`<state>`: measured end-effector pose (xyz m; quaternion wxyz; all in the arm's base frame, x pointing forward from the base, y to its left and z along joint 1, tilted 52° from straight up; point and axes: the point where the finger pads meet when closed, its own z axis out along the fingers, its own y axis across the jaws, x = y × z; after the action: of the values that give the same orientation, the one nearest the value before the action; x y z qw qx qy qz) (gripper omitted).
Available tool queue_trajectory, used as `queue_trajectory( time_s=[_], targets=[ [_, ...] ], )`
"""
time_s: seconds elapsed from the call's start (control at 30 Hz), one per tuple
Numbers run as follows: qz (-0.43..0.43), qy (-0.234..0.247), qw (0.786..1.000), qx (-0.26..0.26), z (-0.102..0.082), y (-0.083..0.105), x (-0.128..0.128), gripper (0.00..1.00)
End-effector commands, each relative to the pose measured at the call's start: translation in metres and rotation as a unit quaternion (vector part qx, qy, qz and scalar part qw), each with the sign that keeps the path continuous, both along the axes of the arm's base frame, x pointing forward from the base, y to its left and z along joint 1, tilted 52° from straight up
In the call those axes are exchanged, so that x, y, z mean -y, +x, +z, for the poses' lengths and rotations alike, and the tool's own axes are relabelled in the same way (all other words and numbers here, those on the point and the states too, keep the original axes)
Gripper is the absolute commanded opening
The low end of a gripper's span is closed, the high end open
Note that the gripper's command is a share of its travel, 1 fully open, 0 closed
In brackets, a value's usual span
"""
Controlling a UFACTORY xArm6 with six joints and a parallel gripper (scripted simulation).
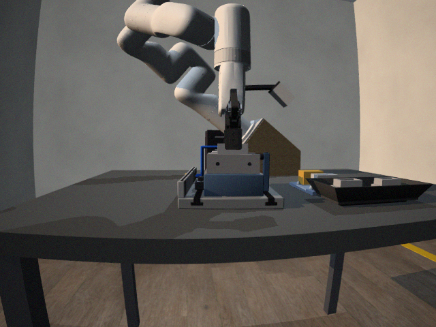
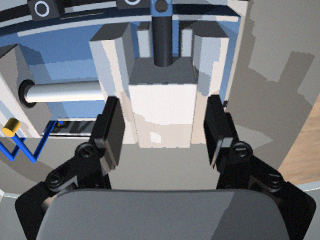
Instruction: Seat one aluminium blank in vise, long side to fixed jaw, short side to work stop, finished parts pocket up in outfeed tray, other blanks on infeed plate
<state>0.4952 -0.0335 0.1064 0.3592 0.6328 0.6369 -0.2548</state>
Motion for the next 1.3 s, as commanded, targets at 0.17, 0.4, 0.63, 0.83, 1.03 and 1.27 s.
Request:
queue_trajectory(
  time_s=[0.17,0.4,0.63,0.83,1.03,1.27],
  targets=[
    [0.001,0.001,1.000,0.001,0.003,0.000,-0.004,0.69],
    [0.001,0.001,1.000,0.001,0.011,-0.001,-0.014,0.69],
    [0.001,0.001,1.000,0.001,0.021,-0.004,-0.026,0.69],
    [0.001,0.001,1.000,0.001,0.032,-0.006,-0.041,0.69],
    [0.001,0.001,1.000,0.001,0.042,-0.008,-0.053,0.69],
    [0.001,0.001,1.000,0.001,0.047,-0.009,-0.059,0.69]
  ],
)
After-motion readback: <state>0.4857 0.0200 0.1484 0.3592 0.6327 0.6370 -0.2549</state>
